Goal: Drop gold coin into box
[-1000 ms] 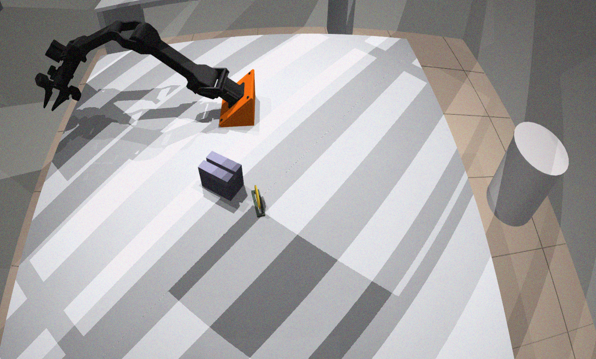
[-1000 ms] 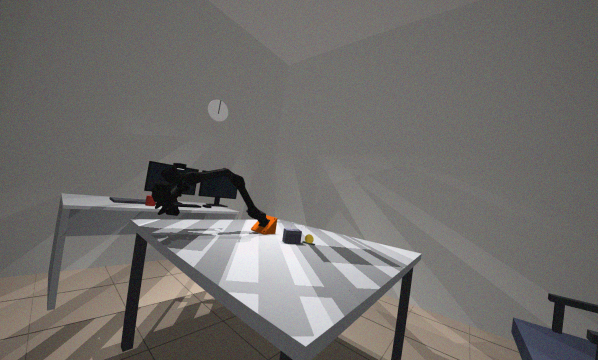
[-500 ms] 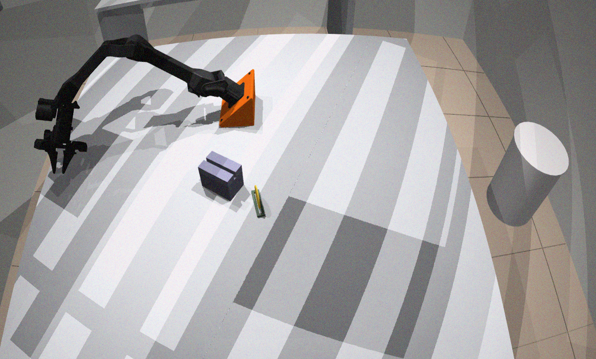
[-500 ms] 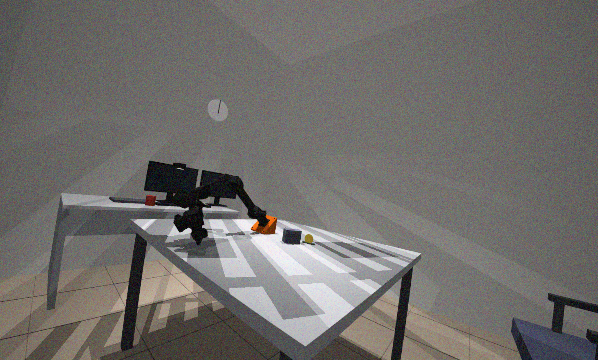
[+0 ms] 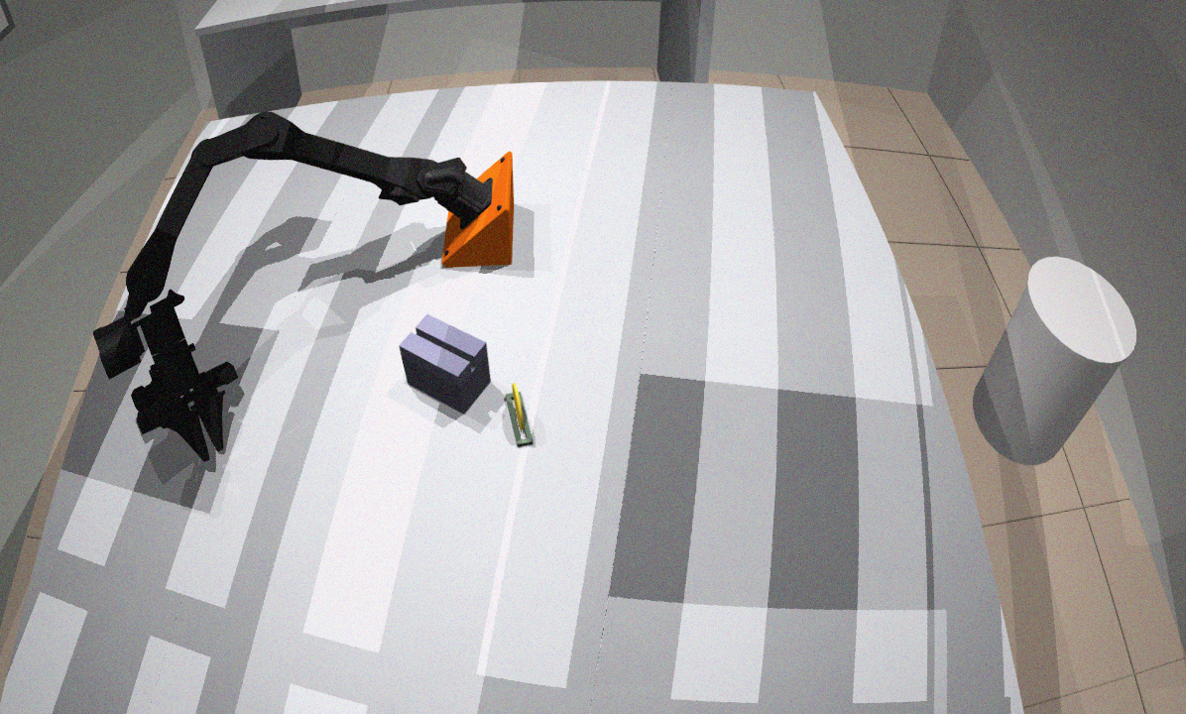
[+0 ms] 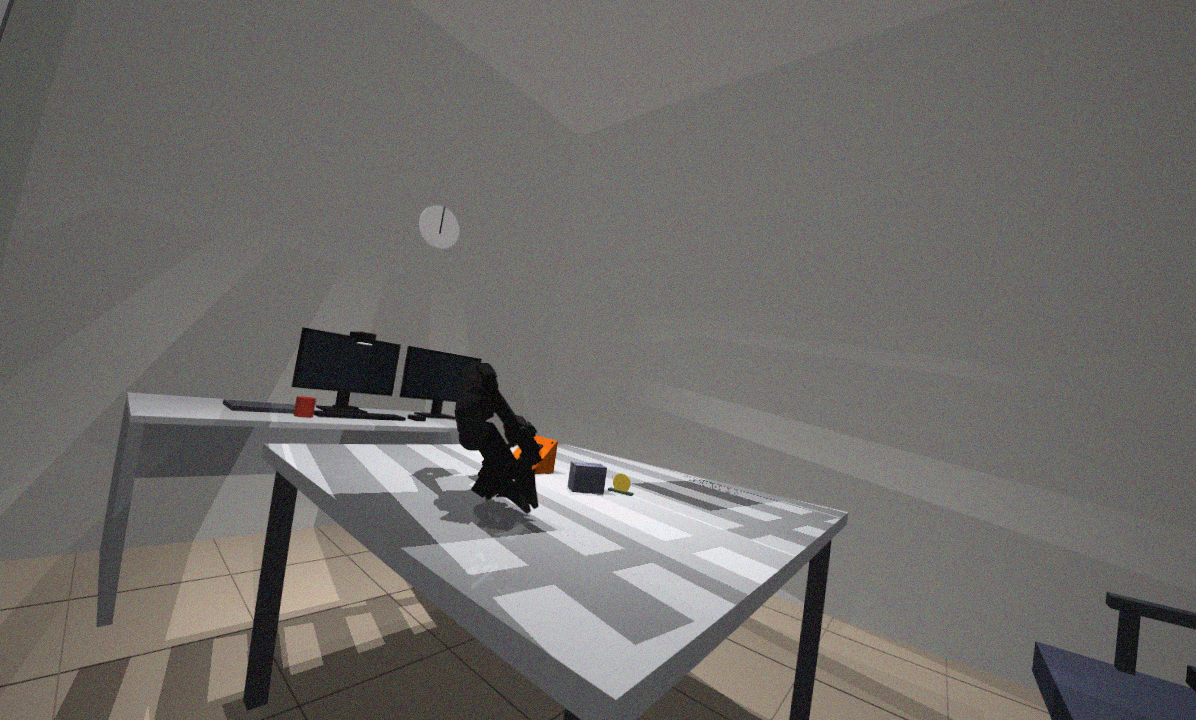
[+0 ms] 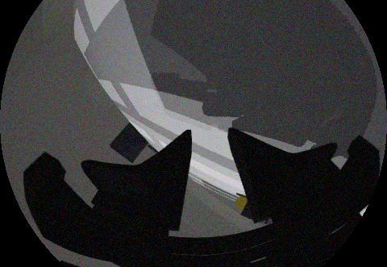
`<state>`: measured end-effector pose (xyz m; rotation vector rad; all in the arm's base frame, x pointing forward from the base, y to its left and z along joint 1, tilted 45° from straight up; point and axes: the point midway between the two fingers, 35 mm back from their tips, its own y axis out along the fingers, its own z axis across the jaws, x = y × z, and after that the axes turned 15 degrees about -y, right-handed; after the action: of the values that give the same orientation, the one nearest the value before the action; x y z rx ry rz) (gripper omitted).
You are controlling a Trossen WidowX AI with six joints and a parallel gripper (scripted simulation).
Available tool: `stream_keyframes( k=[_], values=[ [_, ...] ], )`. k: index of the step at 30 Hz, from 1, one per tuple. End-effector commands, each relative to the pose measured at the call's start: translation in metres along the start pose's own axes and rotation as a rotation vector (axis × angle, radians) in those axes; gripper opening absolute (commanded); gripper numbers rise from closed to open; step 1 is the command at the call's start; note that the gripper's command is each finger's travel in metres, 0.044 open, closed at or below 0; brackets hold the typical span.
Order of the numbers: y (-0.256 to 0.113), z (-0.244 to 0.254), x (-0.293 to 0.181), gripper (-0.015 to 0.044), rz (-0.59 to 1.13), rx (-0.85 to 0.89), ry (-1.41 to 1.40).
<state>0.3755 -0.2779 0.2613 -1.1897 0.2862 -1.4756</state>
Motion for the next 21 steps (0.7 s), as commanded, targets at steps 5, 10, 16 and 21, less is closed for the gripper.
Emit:
stream_keyframes(
  k=[5, 10, 16, 21],
  values=[
    [0.055, 0.039, -0.123, 0.0161, 0.246, -0.169, -0.324],
    [0.069, 0.054, -0.213, 0.0161, 0.381, -0.291, -0.62],
    [0.066, 0.054, -0.315, 0.0161, 0.487, -0.445, -1.031],
    [0.051, 0.043, -0.391, 0.0161, 0.514, -0.589, -1.424]
  ],
)
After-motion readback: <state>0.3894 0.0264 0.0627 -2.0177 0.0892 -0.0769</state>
